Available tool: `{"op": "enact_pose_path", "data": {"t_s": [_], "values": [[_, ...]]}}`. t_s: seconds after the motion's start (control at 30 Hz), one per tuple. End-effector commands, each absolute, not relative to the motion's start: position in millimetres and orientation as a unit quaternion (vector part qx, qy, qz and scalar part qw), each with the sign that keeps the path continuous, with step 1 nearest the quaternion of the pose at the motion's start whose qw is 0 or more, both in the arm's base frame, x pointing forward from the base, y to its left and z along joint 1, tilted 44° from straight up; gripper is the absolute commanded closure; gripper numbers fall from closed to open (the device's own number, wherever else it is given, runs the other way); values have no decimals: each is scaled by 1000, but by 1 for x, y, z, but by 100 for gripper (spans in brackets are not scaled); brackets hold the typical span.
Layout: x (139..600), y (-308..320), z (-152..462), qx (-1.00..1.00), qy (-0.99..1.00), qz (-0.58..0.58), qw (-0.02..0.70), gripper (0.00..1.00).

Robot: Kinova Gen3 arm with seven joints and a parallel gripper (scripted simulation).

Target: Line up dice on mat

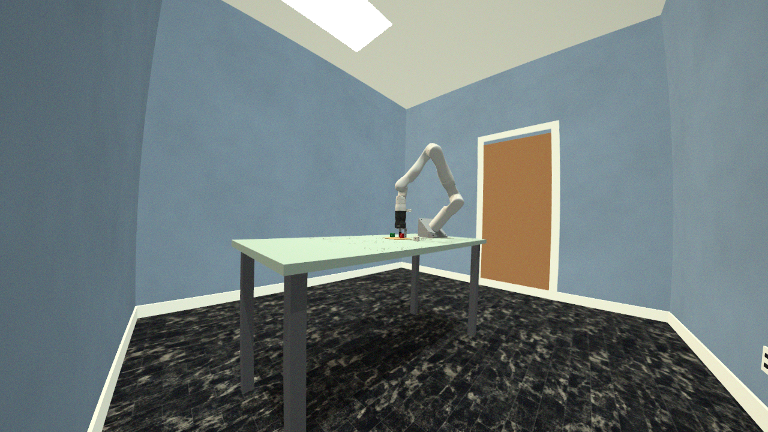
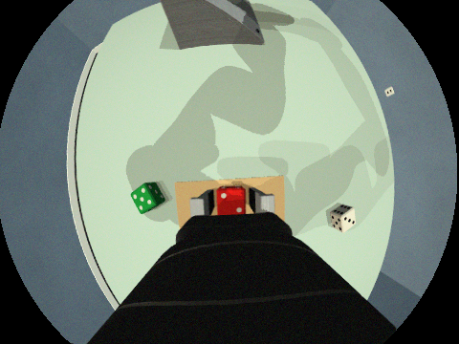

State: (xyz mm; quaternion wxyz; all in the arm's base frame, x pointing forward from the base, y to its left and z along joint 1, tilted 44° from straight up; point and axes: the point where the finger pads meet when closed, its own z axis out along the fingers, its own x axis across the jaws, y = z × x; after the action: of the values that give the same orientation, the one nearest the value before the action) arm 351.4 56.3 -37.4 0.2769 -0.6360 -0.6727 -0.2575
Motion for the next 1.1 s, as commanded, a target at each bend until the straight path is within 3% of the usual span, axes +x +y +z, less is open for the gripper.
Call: {"op": "enact_pose_path", "data": {"t_s": [0.0, 0.83, 0.87, 1.07], "values": [[353, 51, -33, -637, -673, -258, 274, 13], [356, -6, 25, -637, -673, -258, 274, 13], [356, -6, 25, -637, -673, -258, 274, 0], [356, -6, 25, -637, -673, -258, 274, 0]]}}
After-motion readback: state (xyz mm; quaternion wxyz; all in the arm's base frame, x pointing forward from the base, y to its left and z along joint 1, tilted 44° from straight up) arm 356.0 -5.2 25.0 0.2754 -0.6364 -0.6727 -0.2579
